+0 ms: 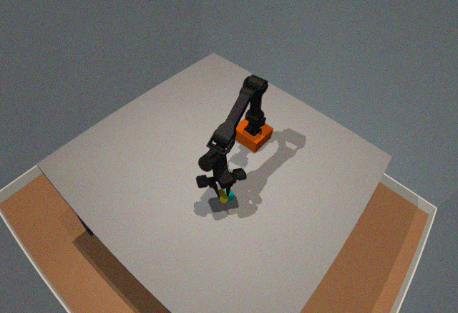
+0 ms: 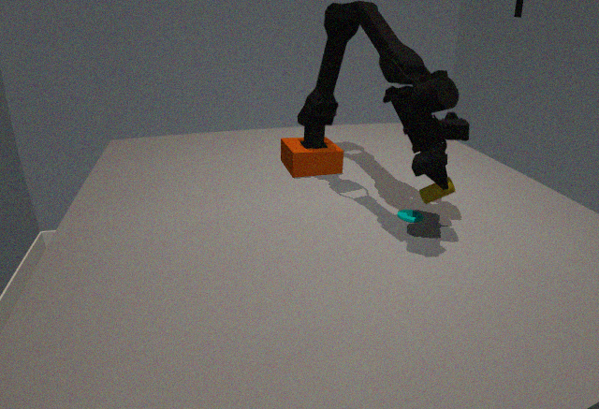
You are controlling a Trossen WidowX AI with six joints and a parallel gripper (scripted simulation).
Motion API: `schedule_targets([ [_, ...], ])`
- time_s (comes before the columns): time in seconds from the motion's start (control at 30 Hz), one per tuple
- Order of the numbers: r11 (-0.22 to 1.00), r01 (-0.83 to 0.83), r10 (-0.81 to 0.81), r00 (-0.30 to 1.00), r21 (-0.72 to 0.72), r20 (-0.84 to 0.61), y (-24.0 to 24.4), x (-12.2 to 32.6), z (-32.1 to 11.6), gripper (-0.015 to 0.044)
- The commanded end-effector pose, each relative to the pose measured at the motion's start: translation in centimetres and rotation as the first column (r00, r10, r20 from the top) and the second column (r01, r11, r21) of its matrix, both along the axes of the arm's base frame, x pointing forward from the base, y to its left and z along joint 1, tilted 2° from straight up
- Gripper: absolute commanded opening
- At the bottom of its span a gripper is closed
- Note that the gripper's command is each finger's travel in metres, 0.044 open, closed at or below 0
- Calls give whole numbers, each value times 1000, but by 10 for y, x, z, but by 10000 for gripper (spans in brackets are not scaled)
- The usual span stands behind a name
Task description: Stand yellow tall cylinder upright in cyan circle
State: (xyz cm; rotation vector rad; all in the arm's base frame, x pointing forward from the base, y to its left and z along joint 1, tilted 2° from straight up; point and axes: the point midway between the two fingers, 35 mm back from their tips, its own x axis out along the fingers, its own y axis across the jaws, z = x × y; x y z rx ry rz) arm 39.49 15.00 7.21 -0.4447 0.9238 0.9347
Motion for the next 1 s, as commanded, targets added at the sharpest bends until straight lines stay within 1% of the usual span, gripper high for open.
schedule_targets([
  [0.0,1000,8,-8,1000,31,8,0,1,0,105],
  [0.97,978,33,-52,995,207,85,-3,11,-3,105],
])
